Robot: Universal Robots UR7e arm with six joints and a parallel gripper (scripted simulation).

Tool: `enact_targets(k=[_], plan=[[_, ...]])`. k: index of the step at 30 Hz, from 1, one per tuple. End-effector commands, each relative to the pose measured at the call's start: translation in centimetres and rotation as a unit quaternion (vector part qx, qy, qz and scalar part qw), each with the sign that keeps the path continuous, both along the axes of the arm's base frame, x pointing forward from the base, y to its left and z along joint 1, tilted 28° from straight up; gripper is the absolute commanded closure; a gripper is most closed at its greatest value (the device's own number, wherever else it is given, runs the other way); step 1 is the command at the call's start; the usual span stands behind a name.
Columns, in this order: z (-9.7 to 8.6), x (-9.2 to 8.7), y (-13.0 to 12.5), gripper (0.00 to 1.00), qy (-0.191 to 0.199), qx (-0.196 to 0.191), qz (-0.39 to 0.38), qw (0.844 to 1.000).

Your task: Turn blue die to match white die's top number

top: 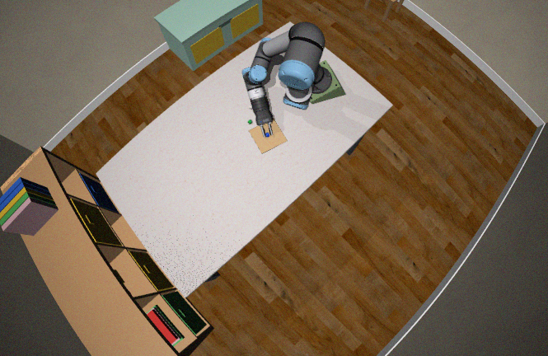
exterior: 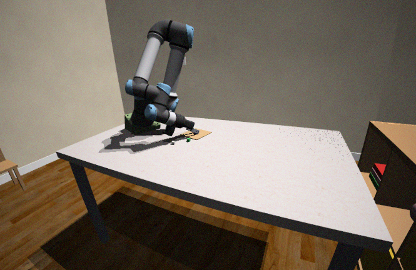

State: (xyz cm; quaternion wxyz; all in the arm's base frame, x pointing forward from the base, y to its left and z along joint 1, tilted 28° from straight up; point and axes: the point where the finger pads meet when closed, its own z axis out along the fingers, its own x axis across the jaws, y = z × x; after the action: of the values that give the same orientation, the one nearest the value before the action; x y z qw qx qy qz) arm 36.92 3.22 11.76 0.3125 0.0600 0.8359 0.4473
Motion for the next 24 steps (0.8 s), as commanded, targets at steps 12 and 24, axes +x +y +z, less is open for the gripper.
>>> enact_targets(k=[12, 24], plan=[[-0.1, -0.1, 0.1, 0.36, 0.001, 0.003, 0.001, 1.000], [1.0, -1.6, -1.8, 0.36, 0.001, 0.003, 0.001, 1.000]])
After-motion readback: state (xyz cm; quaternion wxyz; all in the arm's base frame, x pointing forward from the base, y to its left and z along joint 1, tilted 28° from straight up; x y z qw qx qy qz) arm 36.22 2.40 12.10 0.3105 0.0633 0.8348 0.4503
